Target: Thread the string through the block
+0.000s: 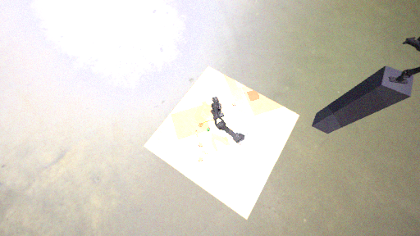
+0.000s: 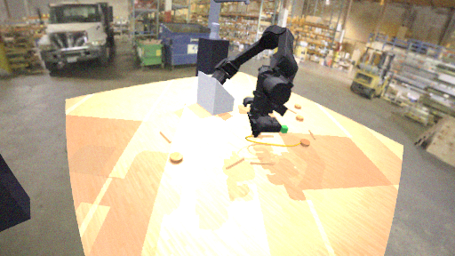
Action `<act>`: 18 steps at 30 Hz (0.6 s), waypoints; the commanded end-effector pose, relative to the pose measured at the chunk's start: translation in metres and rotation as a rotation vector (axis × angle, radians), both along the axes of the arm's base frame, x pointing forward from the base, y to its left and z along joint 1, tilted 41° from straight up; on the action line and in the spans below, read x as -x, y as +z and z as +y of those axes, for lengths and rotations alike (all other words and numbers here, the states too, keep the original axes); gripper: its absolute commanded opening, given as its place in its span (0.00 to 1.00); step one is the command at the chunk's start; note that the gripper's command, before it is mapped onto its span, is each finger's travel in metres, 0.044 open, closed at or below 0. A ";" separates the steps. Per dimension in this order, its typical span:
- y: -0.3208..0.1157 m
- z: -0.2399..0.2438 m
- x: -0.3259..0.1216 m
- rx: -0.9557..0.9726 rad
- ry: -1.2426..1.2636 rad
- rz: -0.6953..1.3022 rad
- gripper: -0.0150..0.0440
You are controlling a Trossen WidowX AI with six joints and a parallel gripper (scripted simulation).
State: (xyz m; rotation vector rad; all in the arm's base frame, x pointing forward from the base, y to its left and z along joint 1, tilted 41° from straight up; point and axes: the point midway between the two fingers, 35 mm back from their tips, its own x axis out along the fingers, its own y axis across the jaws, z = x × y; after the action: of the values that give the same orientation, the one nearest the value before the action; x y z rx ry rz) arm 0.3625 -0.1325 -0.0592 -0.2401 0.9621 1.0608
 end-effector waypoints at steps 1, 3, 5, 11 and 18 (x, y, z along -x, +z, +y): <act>0.002 0.001 -0.005 0.019 0.126 -0.110 0.25; 0.002 0.001 -0.007 0.029 0.181 -0.156 0.25; 0.003 0.002 -0.008 0.040 0.237 -0.202 0.25; 0.005 0.003 -0.013 0.070 0.403 -0.340 0.25; 0.006 0.004 -0.019 0.105 0.596 -0.502 0.25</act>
State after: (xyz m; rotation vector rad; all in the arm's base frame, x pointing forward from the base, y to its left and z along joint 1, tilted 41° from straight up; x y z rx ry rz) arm 0.3773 -0.1292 -0.0546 -0.7722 0.5831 1.3527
